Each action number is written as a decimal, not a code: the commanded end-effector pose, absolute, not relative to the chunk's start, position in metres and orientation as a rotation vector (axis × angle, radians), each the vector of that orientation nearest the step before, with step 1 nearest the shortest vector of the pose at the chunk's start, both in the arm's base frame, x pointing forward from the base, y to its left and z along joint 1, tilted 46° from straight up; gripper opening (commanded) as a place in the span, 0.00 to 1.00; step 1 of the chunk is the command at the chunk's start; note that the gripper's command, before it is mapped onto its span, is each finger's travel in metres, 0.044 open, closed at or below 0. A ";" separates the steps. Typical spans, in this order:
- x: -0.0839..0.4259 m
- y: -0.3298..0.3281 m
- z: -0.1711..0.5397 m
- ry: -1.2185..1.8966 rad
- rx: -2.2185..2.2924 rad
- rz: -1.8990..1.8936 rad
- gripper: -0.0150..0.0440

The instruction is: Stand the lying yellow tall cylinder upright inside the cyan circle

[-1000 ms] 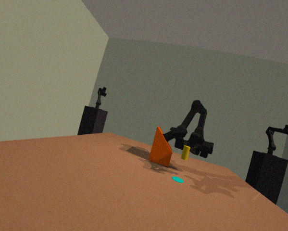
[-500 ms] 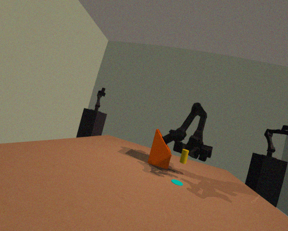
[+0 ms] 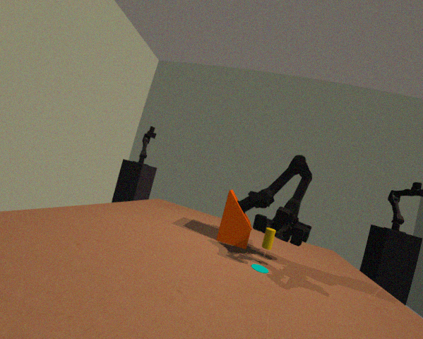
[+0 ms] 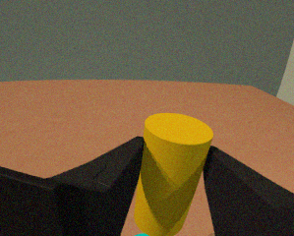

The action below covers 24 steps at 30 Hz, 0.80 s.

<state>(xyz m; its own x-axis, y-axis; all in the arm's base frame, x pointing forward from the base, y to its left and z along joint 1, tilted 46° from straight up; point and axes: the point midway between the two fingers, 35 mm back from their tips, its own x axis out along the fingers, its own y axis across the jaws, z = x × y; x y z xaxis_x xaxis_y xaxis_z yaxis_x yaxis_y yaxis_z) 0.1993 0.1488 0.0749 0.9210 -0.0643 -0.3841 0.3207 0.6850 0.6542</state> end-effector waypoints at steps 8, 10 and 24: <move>0.197 0.165 0.062 0.339 0.796 -0.222 0.43; 0.197 0.168 0.059 0.339 0.796 -0.221 0.43; 0.190 0.185 0.036 0.333 0.794 -0.216 0.43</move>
<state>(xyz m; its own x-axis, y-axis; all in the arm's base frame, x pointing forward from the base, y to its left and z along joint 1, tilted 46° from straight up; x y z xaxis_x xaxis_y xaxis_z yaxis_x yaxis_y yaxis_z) 0.1901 0.1813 0.0368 0.9231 -0.0633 -0.3792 0.3155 0.6884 0.6531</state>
